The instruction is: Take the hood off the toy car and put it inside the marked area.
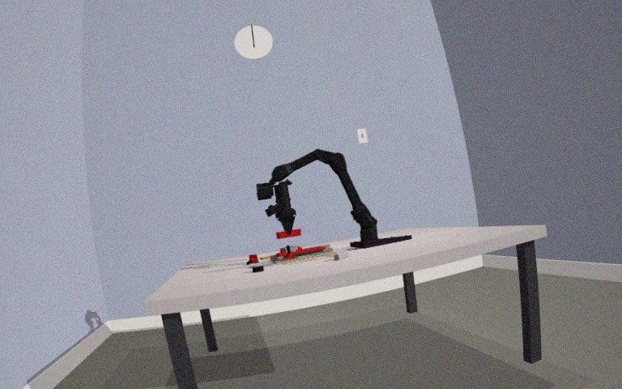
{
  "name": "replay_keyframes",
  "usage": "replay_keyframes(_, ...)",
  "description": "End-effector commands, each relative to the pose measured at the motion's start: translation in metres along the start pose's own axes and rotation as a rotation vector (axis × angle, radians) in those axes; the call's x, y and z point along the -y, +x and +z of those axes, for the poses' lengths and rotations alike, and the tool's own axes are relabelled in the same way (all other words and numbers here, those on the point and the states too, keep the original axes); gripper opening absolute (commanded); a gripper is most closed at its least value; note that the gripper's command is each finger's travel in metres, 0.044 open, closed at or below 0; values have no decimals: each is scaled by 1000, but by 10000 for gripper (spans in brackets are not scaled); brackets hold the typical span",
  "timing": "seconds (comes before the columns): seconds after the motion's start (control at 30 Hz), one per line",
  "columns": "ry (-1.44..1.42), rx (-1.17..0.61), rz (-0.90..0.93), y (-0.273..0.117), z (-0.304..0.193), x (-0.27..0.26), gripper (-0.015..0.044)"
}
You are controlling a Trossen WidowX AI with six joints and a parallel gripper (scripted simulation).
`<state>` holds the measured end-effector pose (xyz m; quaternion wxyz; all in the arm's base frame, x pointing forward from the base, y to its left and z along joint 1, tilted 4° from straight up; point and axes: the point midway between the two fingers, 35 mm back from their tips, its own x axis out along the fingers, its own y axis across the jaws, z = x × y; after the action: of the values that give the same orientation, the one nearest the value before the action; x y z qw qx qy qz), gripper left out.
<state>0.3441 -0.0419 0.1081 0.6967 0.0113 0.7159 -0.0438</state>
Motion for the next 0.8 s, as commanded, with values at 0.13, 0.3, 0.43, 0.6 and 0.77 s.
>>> replay_keyframes(0.13, 5, 3, 10, -1, -3, -42, 0)
replay_keyframes(0.3, 5, 3, 12, -2, -8, -70, 0)
replay_keyframes(0.43, 6, 3, 14, -3, -13, -92, 0)
replay_keyframes(0.6, 6, 3, 16, -4, -22, -118, 0)
replay_keyframes(0.77, 7, 2, 18, -4, -33, -144, 0)
